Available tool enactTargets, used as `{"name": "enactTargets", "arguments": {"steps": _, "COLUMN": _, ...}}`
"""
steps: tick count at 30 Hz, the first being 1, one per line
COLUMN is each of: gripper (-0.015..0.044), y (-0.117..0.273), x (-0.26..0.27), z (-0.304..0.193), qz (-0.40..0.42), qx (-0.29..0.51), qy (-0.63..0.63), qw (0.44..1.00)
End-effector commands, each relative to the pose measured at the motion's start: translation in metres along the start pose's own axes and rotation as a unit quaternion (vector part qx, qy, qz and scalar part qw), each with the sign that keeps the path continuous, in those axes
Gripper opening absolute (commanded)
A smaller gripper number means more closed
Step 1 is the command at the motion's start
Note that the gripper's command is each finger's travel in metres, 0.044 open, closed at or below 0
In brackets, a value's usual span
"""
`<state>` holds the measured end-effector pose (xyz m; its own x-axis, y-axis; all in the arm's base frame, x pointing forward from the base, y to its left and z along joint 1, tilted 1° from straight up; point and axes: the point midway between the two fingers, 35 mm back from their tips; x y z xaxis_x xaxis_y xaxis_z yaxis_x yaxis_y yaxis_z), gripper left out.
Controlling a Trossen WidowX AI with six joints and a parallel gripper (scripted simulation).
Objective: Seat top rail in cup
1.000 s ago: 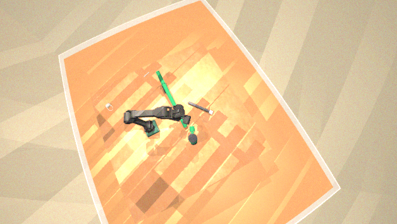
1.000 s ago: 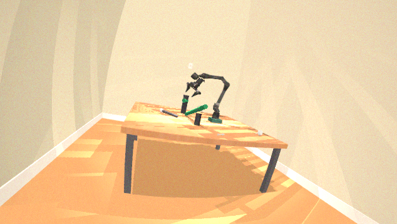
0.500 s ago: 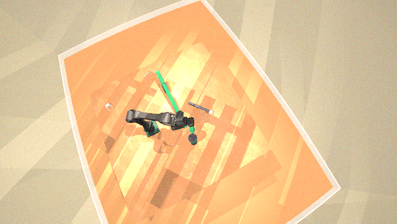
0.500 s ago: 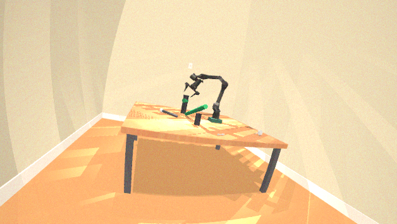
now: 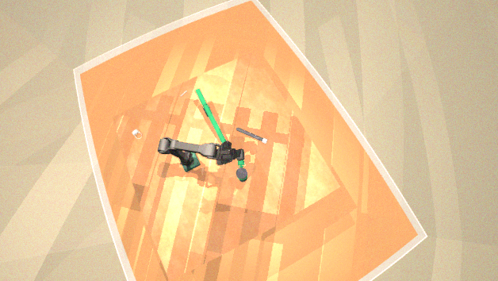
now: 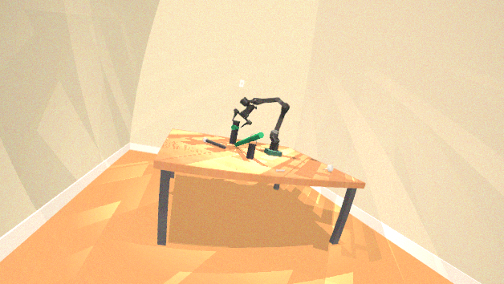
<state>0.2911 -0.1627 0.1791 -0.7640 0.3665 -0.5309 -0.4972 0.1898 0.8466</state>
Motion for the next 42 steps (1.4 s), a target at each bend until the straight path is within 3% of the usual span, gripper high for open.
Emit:
{"name": "enactTargets", "arguments": {"steps": 1, "gripper": 0.0440, "y": -0.007, "x": 0.002, "z": 0.000, "qz": 0.003, "qx": -0.002, "qy": 0.002, "qw": 1.000}}
{"name": "enactTargets", "arguments": {"steps": 40, "gripper": 0.0440, "y": -0.068, "x": 0.003, "z": 0.001, "qz": 0.002, "qx": -0.002, "qy": 0.001, "qw": 1.000}}
{"name": "enactTargets", "arguments": {"steps": 42, "gripper": 0.0387, "y": -0.068, "x": 0.003, "z": 0.001, "qz": 0.002, "qx": -0.002, "qy": 0.001, "qw": 1.000}}
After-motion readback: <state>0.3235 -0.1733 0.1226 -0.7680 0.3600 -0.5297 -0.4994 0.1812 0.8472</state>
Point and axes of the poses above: the point midway between the two fingers, 35 mm back from their tips, its own y axis back along the fingers, its own x axis across the jaws, z = x × y, and after that the axes turned 5 degrees about -y, right-handed
